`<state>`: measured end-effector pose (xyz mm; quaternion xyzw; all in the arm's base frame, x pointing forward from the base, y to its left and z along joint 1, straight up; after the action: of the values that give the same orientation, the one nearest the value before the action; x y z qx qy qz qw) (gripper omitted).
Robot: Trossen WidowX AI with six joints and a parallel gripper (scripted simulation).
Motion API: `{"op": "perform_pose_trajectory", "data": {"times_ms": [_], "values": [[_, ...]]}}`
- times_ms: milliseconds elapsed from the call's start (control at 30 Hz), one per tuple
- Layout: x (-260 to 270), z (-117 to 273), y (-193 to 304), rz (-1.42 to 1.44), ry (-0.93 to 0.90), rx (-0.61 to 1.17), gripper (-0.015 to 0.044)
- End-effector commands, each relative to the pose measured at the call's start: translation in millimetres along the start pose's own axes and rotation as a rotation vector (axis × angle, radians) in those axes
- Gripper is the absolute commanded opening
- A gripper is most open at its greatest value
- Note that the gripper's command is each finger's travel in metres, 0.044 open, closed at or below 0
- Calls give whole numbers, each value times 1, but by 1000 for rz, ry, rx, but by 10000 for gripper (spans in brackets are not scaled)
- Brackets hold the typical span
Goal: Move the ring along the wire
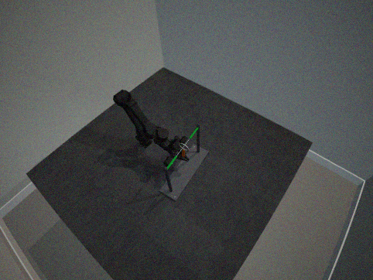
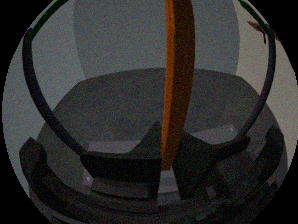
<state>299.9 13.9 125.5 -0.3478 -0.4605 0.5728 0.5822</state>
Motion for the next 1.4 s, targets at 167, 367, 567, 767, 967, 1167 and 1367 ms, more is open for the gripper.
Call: {"op": "perform_pose_trajectory", "data": {"times_ms": [167,367,567,767,967,1167,1367], "values": [[20,3,-5,-80,1,-1,-150],[25,3,-5,-63,3,-2,-150],[26,3,-5,-24,6,-3,-150],[26,2,-5,22,9,-4,-150],[28,2,-4,60,13,-5,-150],[32,2,-4,80,14,-7,-150],[36,2,-3,89,16,-8,-150]]}}
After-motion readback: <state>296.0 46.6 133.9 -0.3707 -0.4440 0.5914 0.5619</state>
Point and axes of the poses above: the point midway between the two fingers, 35 mm back from their tips, its own z axis back along the fingers, its own x axis across the jaws, y = z × x, the point moved 1 cm from there along z, back along the fingers, and after that the axes turned 3 degrees about -z, right-handed, at the moved point
